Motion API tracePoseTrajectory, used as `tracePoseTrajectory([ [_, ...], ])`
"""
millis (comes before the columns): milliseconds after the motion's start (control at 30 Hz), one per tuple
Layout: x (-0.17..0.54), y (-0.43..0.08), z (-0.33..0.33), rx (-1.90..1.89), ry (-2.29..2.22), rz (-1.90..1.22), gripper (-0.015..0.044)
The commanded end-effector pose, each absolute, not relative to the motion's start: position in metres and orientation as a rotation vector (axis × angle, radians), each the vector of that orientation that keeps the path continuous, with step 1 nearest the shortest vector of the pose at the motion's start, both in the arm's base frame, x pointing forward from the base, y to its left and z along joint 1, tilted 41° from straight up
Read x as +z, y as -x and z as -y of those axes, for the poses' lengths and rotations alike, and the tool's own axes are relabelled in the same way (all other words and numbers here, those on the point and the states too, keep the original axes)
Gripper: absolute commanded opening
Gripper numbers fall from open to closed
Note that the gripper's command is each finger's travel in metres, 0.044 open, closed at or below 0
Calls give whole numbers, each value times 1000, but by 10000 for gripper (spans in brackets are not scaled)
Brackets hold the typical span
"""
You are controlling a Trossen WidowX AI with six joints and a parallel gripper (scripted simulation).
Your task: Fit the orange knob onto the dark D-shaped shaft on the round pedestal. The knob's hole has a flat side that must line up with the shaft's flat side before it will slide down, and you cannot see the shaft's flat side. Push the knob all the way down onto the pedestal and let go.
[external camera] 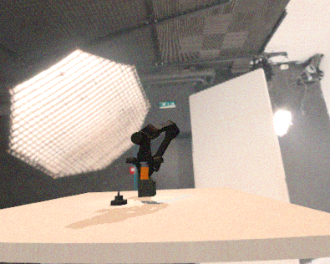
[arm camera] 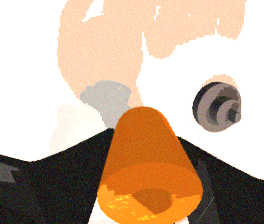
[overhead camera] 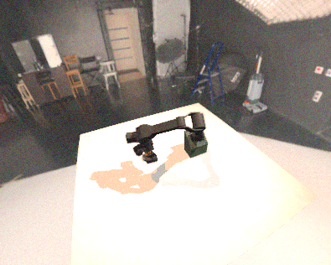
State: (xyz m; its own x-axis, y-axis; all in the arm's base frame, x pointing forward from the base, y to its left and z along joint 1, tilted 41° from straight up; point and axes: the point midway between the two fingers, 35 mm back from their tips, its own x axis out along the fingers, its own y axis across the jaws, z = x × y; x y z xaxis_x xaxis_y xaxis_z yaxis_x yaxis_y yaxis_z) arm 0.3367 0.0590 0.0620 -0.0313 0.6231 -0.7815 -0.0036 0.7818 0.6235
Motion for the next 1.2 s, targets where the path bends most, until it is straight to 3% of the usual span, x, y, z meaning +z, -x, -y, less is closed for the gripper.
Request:
tracePoseTrajectory([
  [0,50,-340,-50,539,-512,-1534,0],
  [1167,-40,-341,18,568,-522,-1527,0],
])
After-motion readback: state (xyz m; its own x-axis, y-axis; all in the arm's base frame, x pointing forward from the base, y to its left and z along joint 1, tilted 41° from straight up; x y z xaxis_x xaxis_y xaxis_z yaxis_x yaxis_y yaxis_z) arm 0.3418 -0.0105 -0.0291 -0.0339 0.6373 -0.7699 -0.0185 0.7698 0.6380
